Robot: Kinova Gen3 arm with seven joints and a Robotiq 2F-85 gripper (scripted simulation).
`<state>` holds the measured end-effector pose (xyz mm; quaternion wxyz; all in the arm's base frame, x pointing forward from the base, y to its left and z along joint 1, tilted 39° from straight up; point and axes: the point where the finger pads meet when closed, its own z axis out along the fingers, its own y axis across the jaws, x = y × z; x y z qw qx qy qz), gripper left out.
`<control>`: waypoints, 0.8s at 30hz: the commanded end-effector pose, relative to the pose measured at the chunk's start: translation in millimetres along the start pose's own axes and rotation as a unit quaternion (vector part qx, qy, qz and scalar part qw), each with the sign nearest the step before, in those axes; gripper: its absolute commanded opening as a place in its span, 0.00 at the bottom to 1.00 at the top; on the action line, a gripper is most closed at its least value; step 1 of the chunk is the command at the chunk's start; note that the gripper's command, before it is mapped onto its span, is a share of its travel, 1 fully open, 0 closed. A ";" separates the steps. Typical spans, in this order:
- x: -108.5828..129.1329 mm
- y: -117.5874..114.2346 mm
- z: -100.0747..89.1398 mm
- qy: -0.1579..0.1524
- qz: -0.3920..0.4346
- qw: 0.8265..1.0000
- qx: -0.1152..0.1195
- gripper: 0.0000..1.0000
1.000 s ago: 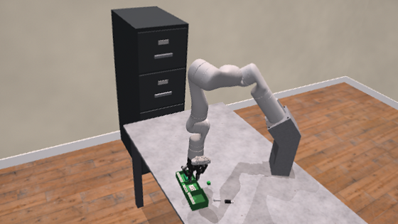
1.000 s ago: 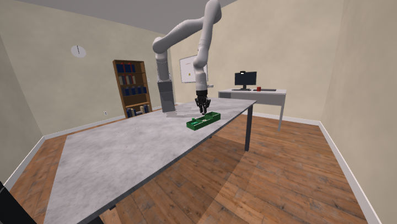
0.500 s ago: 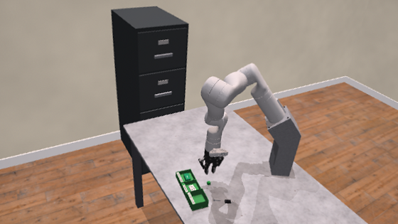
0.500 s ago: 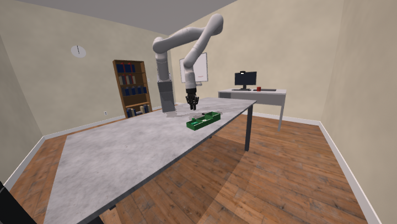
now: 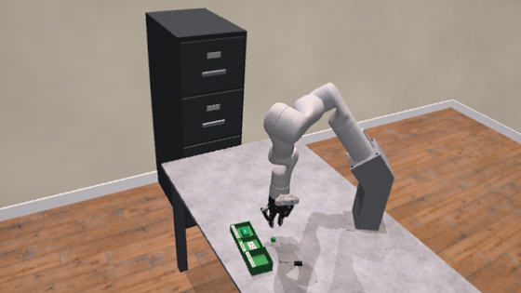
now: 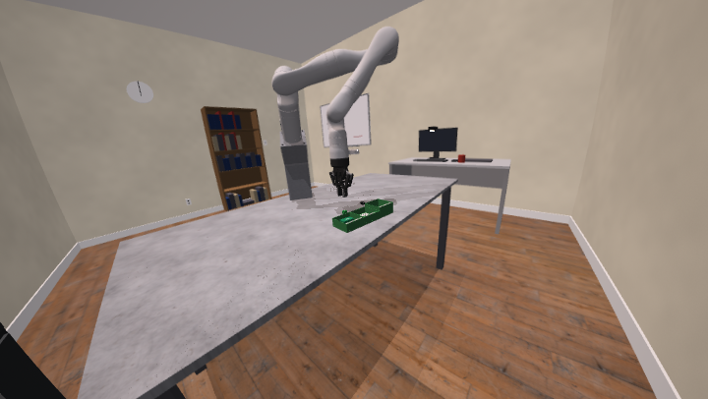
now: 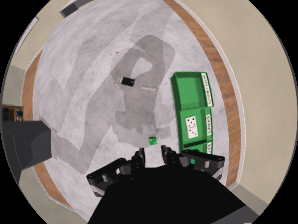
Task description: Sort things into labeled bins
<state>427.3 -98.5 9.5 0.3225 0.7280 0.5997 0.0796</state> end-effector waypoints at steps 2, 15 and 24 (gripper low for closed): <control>1.4 1.8 -0.5 0.001 0.000 1.000 -0.001 0.31; 2.4 3.6 -0.5 0.001 0.000 1.000 -0.001 0.31; 2.2 3.6 -0.5 0.001 0.000 1.000 -0.001 0.31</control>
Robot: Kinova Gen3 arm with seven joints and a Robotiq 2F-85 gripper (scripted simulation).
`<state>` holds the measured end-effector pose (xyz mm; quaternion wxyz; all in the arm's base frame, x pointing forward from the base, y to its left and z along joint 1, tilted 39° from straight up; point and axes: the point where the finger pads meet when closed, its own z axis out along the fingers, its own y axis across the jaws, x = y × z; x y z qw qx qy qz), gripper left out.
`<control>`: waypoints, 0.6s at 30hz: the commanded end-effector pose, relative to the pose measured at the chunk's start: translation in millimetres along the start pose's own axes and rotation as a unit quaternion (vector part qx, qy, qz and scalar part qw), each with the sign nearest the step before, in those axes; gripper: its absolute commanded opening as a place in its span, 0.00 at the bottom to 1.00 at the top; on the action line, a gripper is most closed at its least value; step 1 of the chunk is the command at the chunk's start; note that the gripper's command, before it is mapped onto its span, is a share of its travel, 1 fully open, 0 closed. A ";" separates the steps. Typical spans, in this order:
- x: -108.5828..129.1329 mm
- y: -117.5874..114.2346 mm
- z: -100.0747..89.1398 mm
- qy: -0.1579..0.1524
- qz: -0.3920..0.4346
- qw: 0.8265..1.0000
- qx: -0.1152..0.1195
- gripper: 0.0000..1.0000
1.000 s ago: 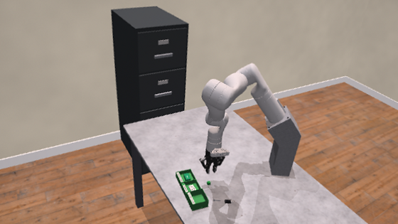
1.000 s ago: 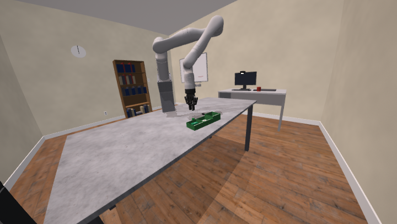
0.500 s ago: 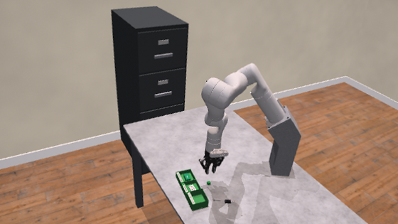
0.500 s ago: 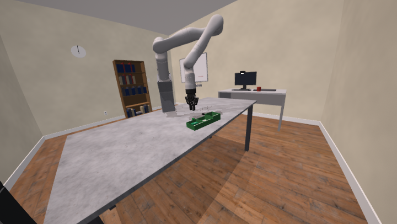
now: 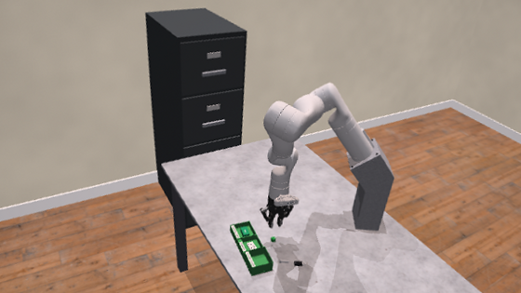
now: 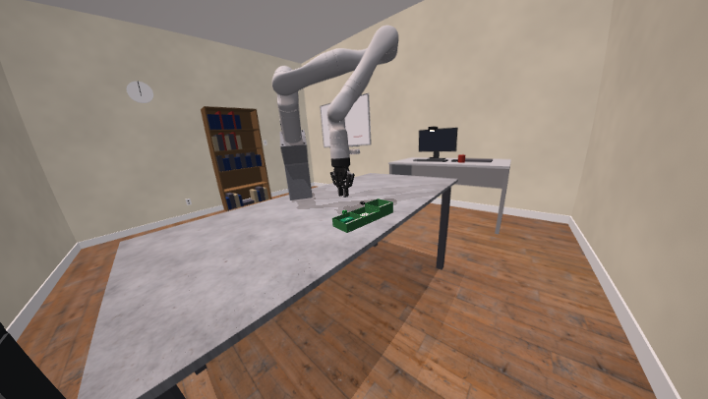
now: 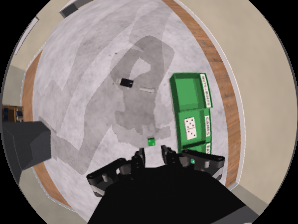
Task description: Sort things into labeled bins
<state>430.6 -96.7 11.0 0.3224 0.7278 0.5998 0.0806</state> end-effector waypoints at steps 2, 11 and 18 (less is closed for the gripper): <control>0.0 0.2 -0.3 0.000 0.000 1.000 0.000 0.31; 0.0 0.1 -0.3 0.000 0.000 1.000 0.000 0.31; -0.5 -0.2 15.6 0.000 0.000 1.000 0.000 0.31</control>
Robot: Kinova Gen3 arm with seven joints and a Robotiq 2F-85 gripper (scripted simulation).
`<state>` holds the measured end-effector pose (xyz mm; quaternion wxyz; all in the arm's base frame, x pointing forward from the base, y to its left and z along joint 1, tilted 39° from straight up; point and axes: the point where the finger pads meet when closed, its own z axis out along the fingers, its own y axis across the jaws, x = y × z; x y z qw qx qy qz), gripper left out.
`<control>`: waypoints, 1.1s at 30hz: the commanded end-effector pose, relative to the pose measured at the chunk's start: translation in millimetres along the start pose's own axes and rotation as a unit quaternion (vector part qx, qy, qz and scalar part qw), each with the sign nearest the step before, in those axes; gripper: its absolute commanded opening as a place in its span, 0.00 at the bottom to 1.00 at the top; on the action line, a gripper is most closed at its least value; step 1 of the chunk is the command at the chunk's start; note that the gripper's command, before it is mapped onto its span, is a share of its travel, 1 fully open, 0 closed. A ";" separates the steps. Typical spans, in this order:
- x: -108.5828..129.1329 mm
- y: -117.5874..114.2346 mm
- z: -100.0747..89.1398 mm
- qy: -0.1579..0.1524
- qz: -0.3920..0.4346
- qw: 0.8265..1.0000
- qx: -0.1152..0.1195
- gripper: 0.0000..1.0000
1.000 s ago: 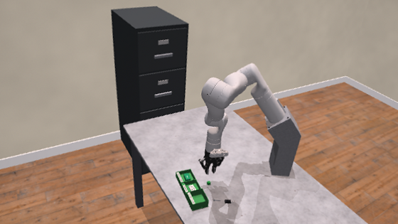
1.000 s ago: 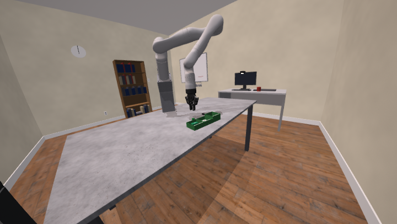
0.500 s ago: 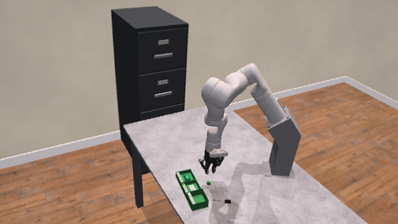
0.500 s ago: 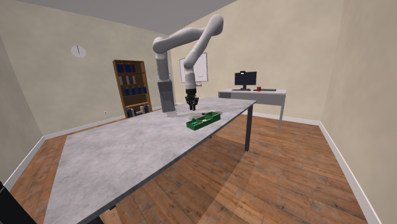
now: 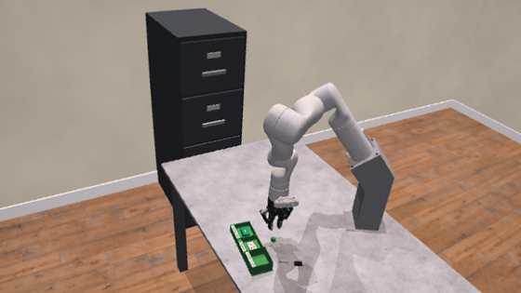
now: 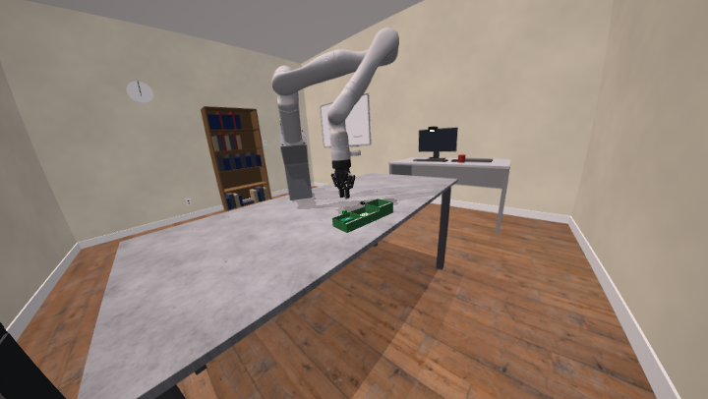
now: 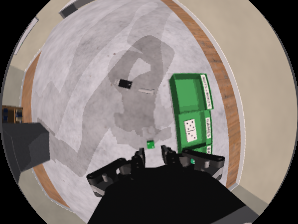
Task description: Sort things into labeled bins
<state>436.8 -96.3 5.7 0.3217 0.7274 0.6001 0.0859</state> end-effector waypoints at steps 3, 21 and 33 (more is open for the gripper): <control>-5.5 -3.0 20.4 -0.004 -0.001 1.000 0.003 0.31; -8.8 -5.1 56.3 -0.004 -0.001 1.000 0.002 0.31; -5.1 -2.8 56.4 -0.004 -0.001 1.000 0.002 0.31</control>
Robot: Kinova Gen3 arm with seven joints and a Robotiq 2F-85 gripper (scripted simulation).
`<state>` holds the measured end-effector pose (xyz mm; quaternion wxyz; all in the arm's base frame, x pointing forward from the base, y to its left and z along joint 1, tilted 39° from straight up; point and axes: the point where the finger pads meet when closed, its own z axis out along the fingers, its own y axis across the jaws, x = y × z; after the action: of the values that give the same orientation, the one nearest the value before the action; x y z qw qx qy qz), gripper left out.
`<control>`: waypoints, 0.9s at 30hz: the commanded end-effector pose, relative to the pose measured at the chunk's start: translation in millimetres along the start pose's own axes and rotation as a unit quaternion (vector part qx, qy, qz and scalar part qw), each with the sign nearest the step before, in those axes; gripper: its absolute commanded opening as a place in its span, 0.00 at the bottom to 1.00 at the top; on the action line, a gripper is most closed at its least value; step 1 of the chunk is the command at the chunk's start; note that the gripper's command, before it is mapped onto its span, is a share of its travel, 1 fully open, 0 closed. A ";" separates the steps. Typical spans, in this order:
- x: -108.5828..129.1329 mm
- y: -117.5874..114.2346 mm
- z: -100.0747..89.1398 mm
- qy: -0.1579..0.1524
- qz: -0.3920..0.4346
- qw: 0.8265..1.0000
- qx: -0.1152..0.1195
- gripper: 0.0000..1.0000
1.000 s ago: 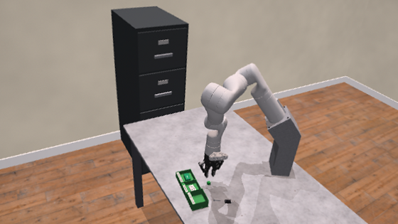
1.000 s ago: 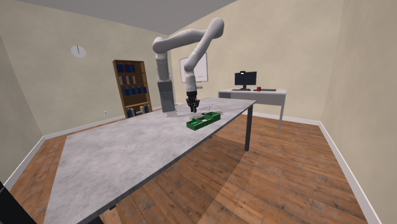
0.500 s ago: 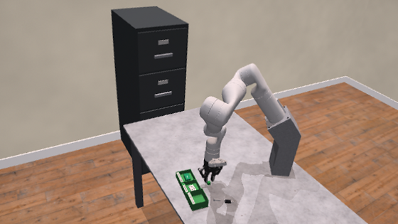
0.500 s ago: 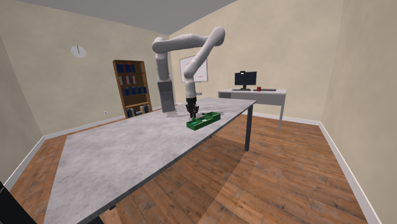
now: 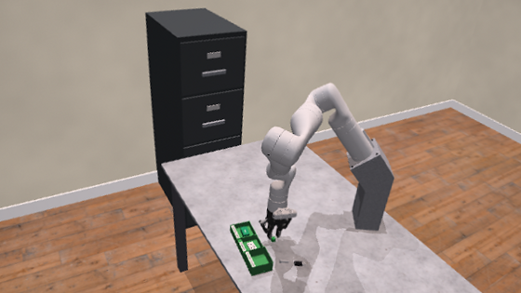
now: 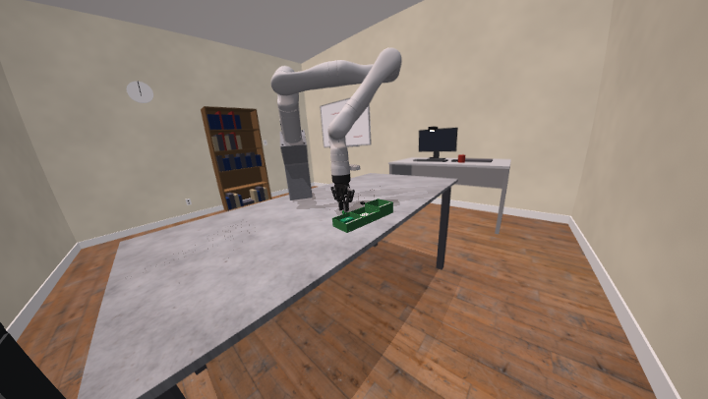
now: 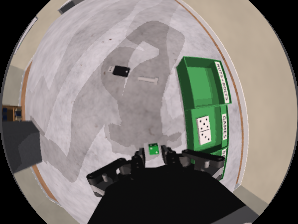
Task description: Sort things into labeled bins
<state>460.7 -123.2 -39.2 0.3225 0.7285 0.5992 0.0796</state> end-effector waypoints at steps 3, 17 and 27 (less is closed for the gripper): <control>2.5 1.7 -0.5 0.001 0.000 1.000 -0.001 0.31; 2.1 1.4 11.4 0.001 0.000 1.000 -0.001 0.31; 2.1 1.4 11.4 0.001 0.000 1.000 -0.001 0.31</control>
<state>468.0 -126.0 -48.2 0.3224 0.7279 0.5998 0.0807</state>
